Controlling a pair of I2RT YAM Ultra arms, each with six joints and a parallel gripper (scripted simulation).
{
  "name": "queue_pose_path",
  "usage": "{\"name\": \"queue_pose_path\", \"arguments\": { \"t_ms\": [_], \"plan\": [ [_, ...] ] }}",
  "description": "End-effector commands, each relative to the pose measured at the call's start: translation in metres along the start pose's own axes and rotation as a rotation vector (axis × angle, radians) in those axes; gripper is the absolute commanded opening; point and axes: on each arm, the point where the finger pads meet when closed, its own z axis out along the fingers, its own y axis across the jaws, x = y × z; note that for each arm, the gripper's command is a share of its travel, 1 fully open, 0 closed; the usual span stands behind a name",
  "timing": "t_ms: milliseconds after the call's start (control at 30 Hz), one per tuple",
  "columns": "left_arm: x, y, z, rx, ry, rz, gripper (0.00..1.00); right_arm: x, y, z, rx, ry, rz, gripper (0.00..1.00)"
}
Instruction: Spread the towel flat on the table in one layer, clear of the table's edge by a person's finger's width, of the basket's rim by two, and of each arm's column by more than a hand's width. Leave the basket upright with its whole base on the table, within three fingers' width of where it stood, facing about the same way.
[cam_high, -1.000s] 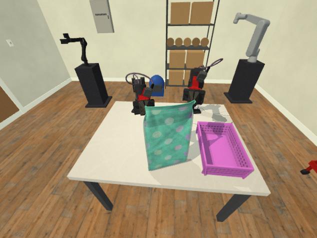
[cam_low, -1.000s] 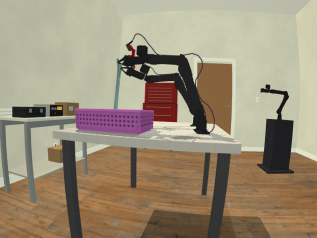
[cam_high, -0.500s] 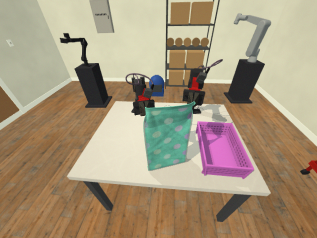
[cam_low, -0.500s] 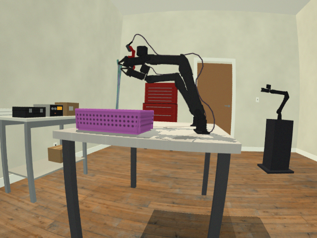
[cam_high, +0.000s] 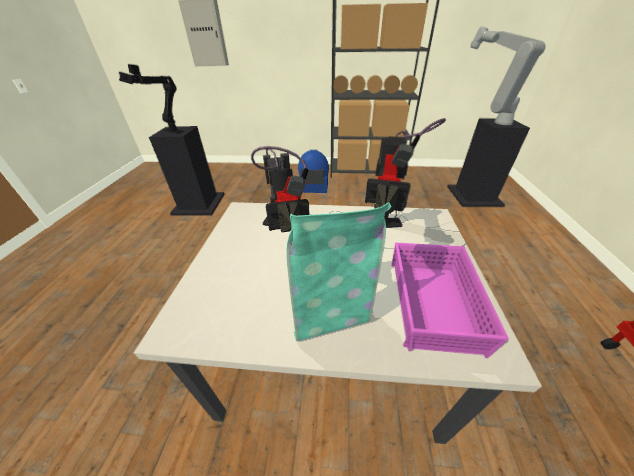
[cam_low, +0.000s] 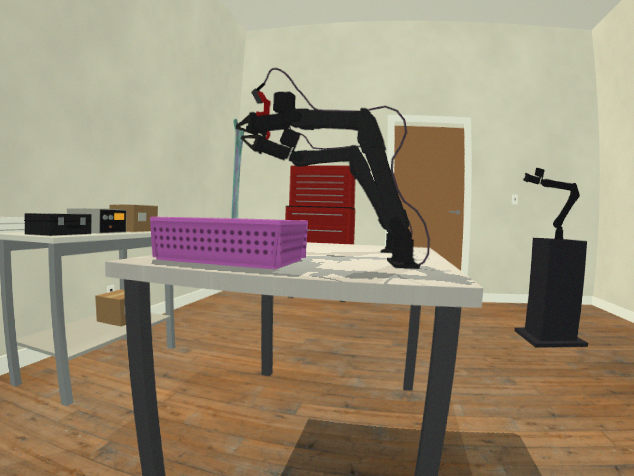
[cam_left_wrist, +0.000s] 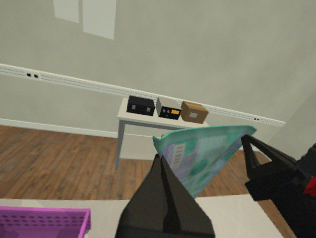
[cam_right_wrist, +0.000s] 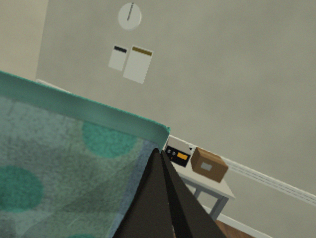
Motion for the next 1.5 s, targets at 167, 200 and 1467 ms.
{"name": "queue_pose_path", "arguments": {
  "t_ms": [167, 200, 1467],
  "plan": [
    [-0.038, 0.005, -0.015, -0.013, -0.084, 0.007, 0.00, -0.022, -0.007, -0.004, 0.016, -0.030, -0.002, 0.00],
    [-0.038, 0.005, -0.015, -0.013, -0.084, 0.007, 0.00, -0.022, -0.007, -0.004, 0.016, -0.030, -0.002, 0.00],
    [-0.016, -0.033, -0.054, 0.056, 0.139, 0.011, 0.00, -0.017, -0.013, -0.057, 0.029, 0.347, -0.005, 0.00]
  ]
}}
